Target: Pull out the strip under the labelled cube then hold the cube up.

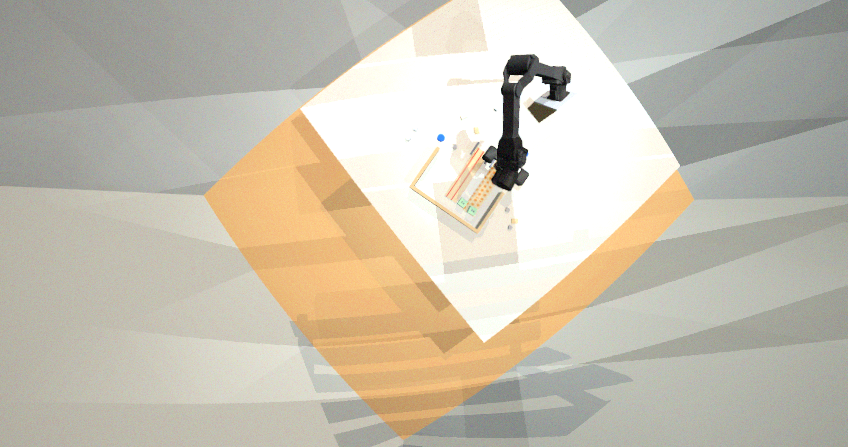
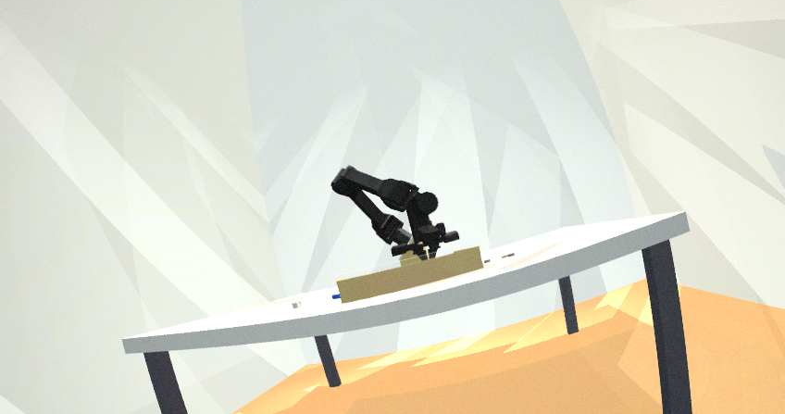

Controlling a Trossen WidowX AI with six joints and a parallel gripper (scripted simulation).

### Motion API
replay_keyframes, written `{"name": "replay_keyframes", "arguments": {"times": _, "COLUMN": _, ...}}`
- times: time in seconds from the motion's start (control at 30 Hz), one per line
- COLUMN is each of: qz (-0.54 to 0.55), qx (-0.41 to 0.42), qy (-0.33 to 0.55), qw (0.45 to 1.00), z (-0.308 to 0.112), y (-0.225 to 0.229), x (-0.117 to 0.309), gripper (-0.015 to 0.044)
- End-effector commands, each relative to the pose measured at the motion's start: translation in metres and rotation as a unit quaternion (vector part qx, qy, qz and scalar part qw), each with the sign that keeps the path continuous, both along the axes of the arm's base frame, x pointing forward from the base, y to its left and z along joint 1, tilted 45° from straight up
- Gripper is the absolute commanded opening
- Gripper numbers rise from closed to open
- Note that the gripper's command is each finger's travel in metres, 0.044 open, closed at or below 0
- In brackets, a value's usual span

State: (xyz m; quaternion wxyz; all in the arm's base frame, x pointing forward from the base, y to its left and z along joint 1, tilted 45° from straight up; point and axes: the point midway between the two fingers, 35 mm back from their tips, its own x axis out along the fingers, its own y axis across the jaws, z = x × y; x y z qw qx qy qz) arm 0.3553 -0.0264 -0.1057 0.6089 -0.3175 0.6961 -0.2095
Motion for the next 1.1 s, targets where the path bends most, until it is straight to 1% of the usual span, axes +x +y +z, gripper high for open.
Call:
{"name": "replay_keyframes", "arguments": {"times": 0.0, "qz": 0.000, "qx": -0.001, "qy": 0.001, "qw": 1.000, "z": -0.0008, "y": -0.0018, "x": 0.0000, "gripper": 0.0000}}
{"name": "replay_keyframes", "arguments": {"times": 1.07, "qz": 0.000, "qx": -0.002, "qy": 0.001, "qw": 1.000, "z": -0.0034, "y": -0.0039, "x": 0.0012, "gripper": 0.0000}}
